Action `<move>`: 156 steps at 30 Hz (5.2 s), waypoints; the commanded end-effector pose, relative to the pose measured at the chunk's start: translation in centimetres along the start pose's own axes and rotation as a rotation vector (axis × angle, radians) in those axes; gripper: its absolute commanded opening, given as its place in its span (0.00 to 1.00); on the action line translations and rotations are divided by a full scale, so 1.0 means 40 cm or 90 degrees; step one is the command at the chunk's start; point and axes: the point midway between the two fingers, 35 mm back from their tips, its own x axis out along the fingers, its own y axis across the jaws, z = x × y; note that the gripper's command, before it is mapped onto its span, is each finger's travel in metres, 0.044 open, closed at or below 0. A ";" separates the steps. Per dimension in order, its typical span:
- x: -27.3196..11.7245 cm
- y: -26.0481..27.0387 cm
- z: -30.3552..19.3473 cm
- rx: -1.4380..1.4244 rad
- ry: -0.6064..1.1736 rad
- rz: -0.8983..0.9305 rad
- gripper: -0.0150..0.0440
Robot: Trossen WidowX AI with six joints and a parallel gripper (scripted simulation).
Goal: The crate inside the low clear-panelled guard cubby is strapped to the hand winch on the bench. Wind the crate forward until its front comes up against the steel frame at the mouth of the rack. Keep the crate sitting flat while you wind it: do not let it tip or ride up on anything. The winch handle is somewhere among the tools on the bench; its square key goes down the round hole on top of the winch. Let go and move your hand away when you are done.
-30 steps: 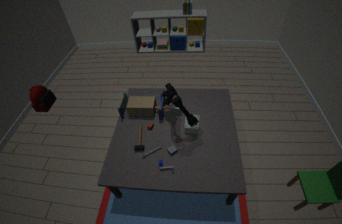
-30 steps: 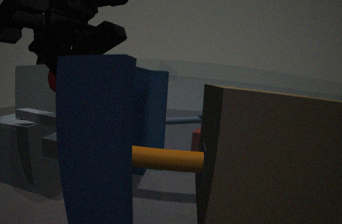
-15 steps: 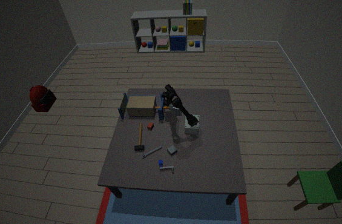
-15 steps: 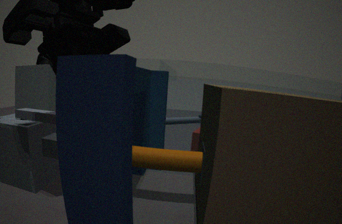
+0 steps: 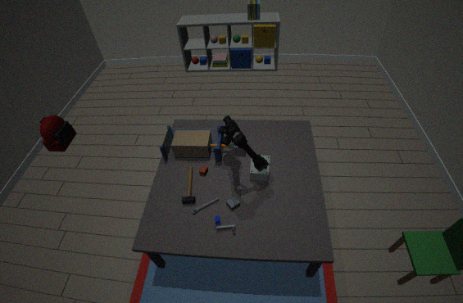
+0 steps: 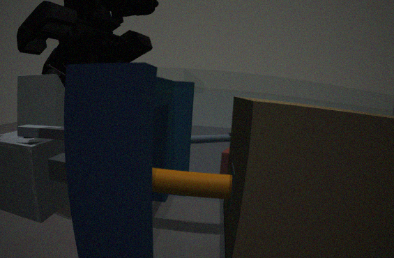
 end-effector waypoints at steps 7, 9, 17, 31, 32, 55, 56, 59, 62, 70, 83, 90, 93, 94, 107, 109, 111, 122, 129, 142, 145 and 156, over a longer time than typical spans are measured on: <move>-0.008 0.035 -0.024 0.011 0.005 0.009 0.25; -0.010 0.039 -0.027 0.011 0.006 0.009 0.25; -0.016 0.056 -0.041 0.011 0.006 0.010 0.25; -0.029 0.080 -0.068 0.012 0.006 0.010 0.25; -0.030 0.082 -0.070 0.012 0.006 0.010 0.25; -0.054 0.111 -0.121 0.013 0.007 0.010 0.25; -0.055 0.112 -0.124 0.013 0.007 0.010 0.25; -0.059 0.115 -0.130 0.013 0.007 0.010 0.25; -0.062 0.117 -0.138 0.013 0.008 0.010 0.25; -0.072 0.122 -0.158 0.013 0.008 0.010 0.25; -0.087 0.126 -0.190 0.014 0.008 0.010 0.25; -0.095 0.126 -0.208 0.014 0.009 0.009 0.25; -0.099 0.126 -0.215 0.014 0.009 0.009 0.25; -0.100 0.125 -0.218 0.014 0.009 0.009 0.25; -0.116 0.120 -0.250 0.014 0.009 0.009 0.25; -0.118 0.119 -0.255 0.014 0.009 0.009 0.25; -0.120 0.117 -0.260 0.014 0.010 0.009 0.25; -0.133 0.107 -0.287 0.015 0.010 0.008 0.25; -0.141 0.099 -0.303 0.015 0.010 0.008 0.25; -0.154 0.080 -0.332 0.015 0.011 0.007 0.25; -0.157 0.075 -0.338 0.015 0.011 0.007 0.25; -0.168 0.055 -0.360 0.015 0.011 0.006 0.25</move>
